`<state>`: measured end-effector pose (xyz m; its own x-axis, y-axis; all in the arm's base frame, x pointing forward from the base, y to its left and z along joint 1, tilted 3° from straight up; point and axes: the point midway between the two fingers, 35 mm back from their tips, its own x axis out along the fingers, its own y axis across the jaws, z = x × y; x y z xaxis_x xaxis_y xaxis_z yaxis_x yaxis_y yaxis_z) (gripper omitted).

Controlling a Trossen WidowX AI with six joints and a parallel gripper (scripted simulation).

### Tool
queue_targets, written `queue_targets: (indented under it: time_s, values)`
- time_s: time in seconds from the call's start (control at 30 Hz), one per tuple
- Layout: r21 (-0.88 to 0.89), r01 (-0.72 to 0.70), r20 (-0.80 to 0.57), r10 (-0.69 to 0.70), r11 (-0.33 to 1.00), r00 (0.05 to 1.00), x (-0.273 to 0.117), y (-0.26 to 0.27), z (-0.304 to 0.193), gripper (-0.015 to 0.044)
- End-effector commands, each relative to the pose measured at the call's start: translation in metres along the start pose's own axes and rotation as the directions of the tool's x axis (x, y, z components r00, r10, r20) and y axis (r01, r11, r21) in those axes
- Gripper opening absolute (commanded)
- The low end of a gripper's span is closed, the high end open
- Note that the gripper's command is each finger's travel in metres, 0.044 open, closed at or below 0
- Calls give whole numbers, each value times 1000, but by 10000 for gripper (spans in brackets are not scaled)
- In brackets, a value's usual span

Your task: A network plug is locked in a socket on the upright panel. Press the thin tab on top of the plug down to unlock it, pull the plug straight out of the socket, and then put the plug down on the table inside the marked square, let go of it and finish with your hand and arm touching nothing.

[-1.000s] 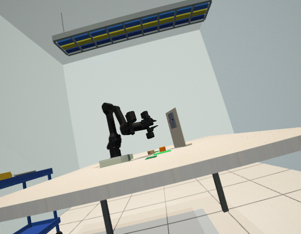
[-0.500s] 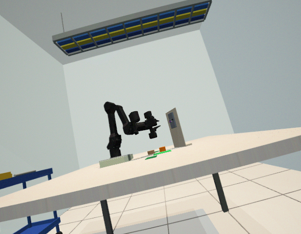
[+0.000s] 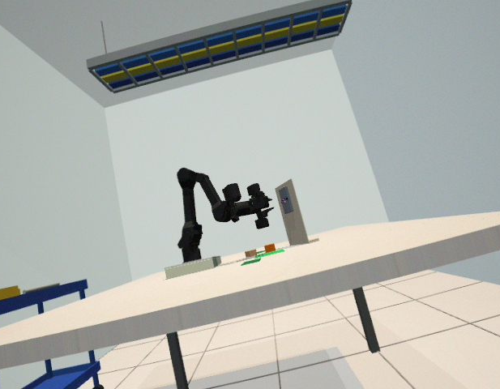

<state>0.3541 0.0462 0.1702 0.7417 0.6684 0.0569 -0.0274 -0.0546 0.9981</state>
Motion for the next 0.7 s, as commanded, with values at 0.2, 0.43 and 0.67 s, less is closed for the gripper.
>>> queue_targets:
  time_s: [0.2,0.43,0.67]
  values:
    - [-6,-2,3,2,1000,1000,17,1,7,156]
    - [-6,-3,3,3,1000,1000,28,1,10,156]
    - [-7,-4,3,4,1000,1000,39,2,12,156]
